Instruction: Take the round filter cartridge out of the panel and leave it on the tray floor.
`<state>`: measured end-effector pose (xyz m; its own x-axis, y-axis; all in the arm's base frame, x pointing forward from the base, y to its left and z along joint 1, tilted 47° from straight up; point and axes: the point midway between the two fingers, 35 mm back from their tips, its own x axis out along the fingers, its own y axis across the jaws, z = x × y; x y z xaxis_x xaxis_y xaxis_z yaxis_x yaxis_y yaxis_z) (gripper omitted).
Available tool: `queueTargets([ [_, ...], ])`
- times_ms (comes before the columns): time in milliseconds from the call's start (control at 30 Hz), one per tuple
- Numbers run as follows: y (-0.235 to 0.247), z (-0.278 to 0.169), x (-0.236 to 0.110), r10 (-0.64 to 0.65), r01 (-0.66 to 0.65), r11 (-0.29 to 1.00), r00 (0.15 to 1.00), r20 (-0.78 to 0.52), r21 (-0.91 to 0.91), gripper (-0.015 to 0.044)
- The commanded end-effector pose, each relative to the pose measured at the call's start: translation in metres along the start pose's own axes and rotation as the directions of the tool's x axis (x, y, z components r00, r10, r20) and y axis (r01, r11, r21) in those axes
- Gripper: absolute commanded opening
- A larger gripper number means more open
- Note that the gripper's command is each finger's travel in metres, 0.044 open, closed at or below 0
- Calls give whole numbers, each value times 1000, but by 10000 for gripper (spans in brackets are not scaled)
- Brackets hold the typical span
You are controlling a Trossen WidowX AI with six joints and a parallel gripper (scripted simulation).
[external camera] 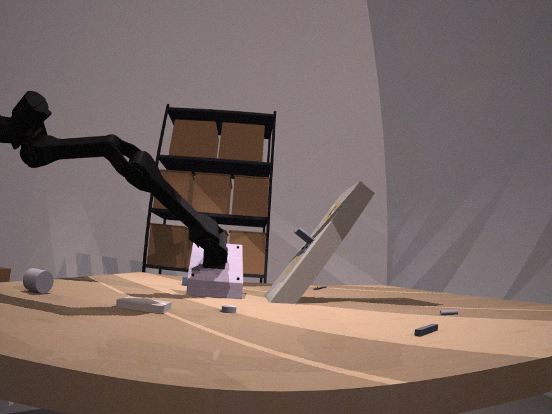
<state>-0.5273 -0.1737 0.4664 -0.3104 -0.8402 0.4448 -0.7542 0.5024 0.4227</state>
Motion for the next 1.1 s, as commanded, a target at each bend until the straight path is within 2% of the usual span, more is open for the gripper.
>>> queueTargets([
  [0,-1,0,1,0,0,1000,1000,-1,4,374],
  [133,-16,-5,19,-5,7,996,1000,-18,89,269],
  [333,-66,-23,69,-19,38,942,998,-59,334,111],
  [667,-160,-61,134,-45,102,712,994,-100,695,108],
  [1067,-283,-120,174,-97,128,267,990,-105,955,108],
])
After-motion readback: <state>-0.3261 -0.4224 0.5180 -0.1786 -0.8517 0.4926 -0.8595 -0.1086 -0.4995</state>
